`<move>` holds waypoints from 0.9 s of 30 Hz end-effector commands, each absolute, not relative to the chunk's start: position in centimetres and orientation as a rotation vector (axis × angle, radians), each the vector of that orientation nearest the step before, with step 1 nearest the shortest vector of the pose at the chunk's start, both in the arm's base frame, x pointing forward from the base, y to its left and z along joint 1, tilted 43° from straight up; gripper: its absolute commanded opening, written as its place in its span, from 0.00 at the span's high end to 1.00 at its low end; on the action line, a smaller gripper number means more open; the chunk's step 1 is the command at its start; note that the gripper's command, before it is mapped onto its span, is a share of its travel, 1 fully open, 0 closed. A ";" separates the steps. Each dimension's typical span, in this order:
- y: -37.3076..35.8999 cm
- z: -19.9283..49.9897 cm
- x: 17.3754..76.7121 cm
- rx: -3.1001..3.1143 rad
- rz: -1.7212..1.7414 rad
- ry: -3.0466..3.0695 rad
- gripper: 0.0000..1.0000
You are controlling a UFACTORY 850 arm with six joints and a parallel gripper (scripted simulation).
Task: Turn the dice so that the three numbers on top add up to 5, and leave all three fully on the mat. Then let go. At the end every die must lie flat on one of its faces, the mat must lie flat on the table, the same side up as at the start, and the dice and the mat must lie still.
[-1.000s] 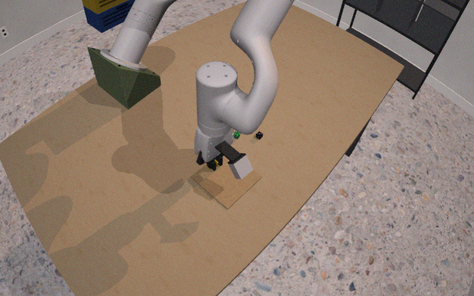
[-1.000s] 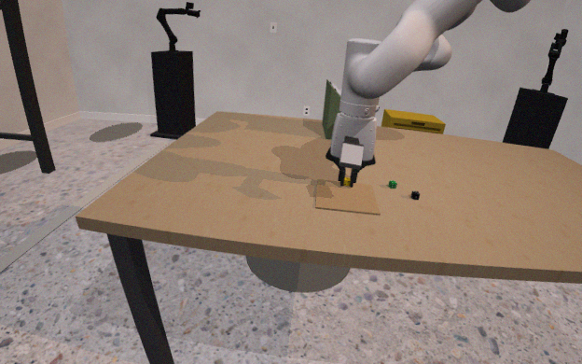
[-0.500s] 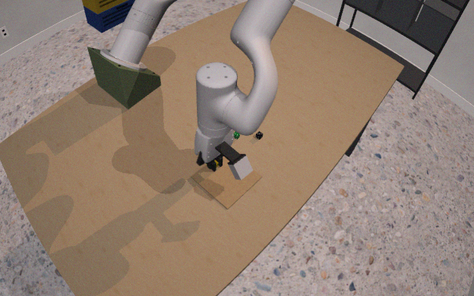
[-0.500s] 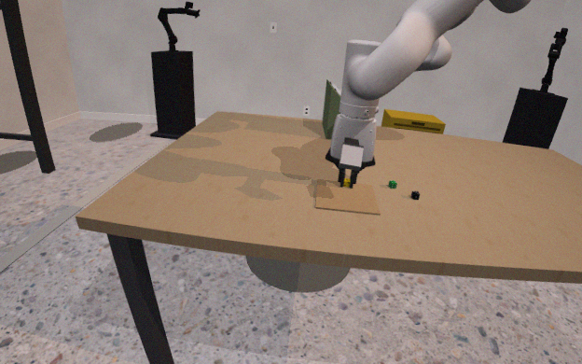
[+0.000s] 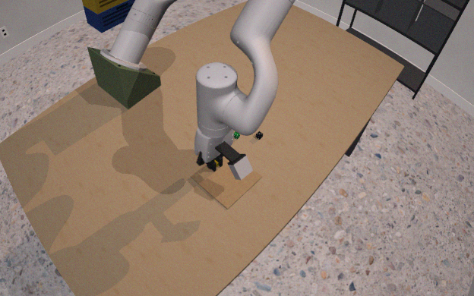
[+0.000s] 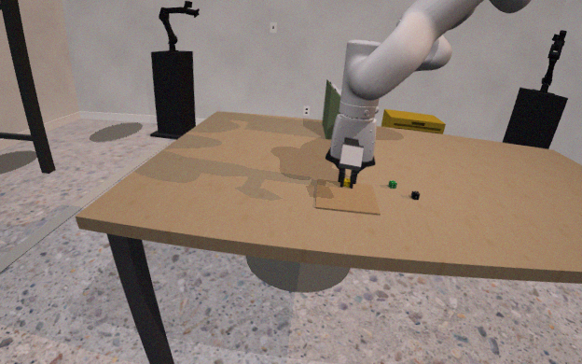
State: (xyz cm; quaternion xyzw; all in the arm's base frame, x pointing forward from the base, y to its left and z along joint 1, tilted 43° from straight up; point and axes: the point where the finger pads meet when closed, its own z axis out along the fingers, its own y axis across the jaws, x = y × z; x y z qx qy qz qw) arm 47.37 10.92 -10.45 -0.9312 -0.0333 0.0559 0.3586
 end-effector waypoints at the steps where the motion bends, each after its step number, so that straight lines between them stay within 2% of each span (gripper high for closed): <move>1: 10.9 -10.4 47.5 -2.403 0.142 -0.086 0.89; 17: 10.9 -10.4 47.5 -2.403 0.142 -0.086 0.89; 18: 10.9 -10.4 47.5 -2.403 0.142 -0.086 0.85; 20: 10.9 -10.4 47.5 -2.403 0.142 -0.086 0.85; 21: 10.9 -10.4 47.5 -2.403 0.142 -0.086 0.81; 25: 10.9 -10.4 47.5 -2.403 0.142 -0.086 0.81; 26: 10.9 -10.4 47.5 -2.403 0.142 -0.086 0.77; 27: 10.9 -10.4 47.5 -2.403 0.142 -0.086 0.77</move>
